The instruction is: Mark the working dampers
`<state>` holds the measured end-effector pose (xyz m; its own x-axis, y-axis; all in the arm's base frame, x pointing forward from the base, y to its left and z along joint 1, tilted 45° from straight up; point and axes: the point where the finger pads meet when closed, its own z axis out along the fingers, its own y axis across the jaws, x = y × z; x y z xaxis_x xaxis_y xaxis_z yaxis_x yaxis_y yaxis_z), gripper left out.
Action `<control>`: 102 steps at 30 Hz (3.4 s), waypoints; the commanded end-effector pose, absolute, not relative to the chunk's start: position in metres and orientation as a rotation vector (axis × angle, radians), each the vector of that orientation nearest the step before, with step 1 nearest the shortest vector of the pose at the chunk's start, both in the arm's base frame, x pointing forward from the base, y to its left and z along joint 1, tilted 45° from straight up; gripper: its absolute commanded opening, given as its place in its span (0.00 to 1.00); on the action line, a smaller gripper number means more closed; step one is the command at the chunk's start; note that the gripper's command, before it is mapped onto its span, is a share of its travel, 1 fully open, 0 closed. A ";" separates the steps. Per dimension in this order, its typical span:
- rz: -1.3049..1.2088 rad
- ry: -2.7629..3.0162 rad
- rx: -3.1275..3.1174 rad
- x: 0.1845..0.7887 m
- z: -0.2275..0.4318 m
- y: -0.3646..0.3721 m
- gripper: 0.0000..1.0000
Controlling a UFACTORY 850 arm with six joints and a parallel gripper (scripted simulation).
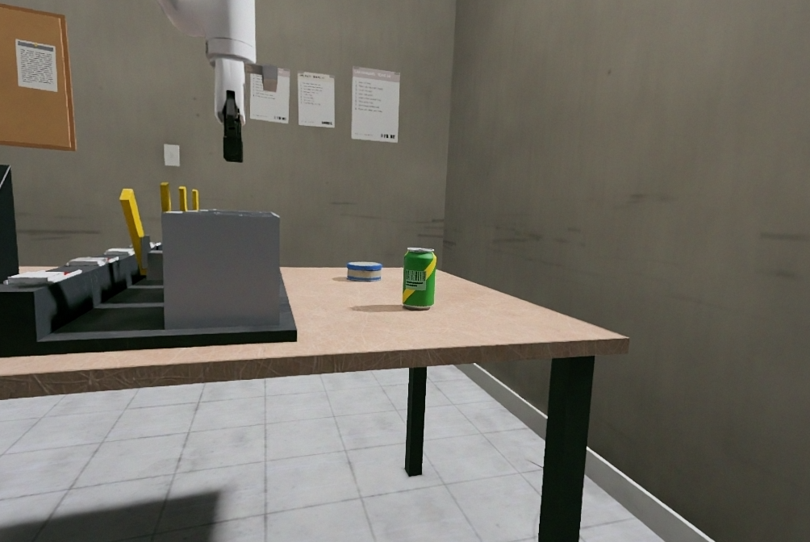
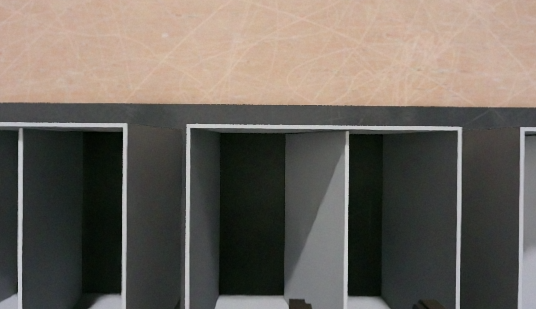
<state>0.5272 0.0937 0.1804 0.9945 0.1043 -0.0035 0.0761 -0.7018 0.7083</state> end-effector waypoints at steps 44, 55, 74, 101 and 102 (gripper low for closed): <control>0.040 0.133 2.547 0.419 0.187 0.043 0.39; 0.040 0.133 2.547 0.419 0.186 0.042 0.39; 0.038 0.135 2.548 0.420 0.168 0.029 0.39; 0.038 0.135 2.548 0.423 0.129 0.001 0.39; 0.038 0.135 2.548 0.423 0.128 0.001 0.39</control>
<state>0.4218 0.0024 0.1311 0.9946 0.1042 -0.0039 0.0887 -0.8255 0.5574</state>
